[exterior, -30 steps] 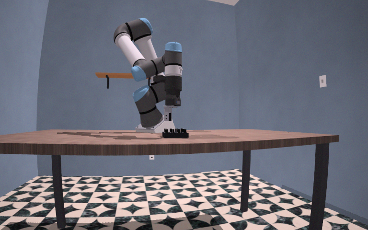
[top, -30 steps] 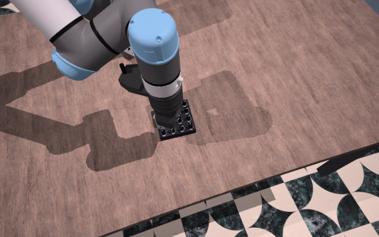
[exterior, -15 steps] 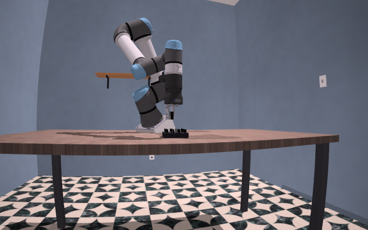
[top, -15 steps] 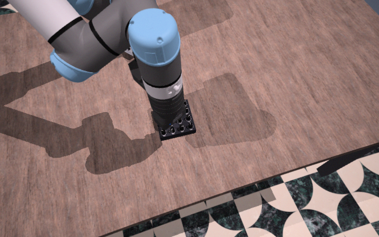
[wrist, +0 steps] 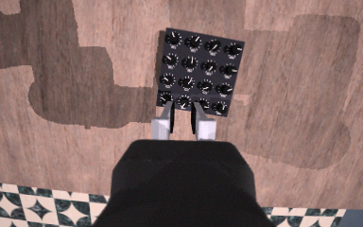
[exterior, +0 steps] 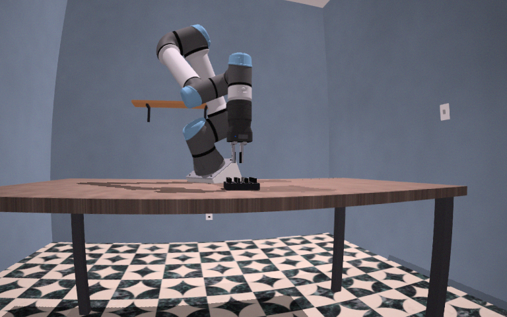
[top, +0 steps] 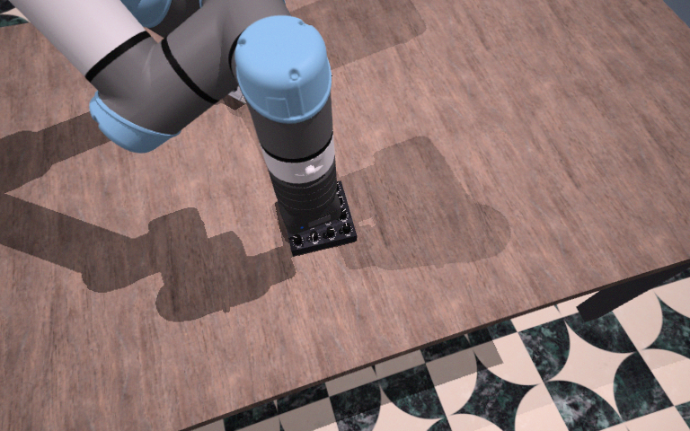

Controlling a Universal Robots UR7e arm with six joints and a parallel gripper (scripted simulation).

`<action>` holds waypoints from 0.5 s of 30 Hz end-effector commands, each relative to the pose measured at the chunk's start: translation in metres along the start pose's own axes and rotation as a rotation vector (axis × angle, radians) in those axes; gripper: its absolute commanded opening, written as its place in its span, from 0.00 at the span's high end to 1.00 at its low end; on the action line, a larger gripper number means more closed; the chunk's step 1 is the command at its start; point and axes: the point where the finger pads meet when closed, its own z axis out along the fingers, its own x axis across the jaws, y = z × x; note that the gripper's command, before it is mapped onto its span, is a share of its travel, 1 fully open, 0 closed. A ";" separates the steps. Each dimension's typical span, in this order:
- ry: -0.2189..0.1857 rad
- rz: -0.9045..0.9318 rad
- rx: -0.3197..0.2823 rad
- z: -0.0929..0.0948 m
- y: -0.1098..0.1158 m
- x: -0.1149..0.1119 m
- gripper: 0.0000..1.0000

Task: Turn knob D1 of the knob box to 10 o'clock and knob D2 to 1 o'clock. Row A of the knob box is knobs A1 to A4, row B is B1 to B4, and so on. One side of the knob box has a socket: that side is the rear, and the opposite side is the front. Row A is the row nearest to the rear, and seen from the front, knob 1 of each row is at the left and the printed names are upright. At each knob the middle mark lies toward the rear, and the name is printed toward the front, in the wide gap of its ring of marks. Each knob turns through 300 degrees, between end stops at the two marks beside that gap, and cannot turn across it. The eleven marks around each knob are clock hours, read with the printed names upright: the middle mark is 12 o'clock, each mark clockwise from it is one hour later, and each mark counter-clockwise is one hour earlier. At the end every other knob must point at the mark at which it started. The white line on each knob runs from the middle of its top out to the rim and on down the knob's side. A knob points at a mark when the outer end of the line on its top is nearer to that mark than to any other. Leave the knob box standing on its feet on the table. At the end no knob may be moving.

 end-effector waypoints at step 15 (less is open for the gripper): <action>-0.002 0.092 0.001 -0.002 0.002 0.002 0.54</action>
